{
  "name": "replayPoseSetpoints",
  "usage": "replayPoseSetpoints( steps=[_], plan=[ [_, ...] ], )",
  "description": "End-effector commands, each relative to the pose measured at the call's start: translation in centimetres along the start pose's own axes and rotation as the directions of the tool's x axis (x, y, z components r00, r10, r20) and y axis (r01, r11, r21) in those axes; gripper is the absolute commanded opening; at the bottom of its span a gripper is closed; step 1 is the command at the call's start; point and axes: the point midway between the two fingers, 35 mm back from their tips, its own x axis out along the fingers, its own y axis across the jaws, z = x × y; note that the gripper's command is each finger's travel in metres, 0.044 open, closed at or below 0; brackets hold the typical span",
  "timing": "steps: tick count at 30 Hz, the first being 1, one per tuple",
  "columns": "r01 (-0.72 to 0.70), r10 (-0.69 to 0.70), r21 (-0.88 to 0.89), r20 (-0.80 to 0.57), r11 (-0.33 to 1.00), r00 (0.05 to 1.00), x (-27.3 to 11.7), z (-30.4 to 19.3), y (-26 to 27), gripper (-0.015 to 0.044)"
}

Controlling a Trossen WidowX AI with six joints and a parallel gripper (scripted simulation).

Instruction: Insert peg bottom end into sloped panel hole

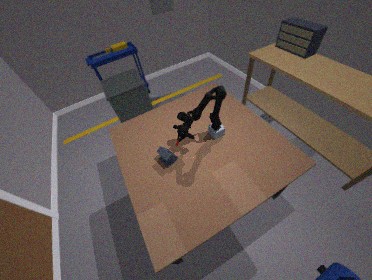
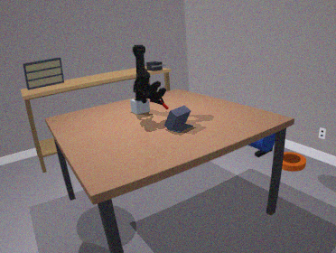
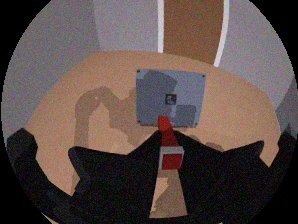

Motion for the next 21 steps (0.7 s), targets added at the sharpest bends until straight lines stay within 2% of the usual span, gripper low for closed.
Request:
replayPoseSetpoints(
  steps=[1, 21],
  plan=[
    [0.004, -0.004, 0.006, 0.019, 1.000, 1.000, -0.3, -0.1, -0.1, 0.0000],
    [0.022, -0.022, 0.005, 0.058, 1.000, 0.998, 0.6, 0.2, -0.8, 0.0000]
  ],
)
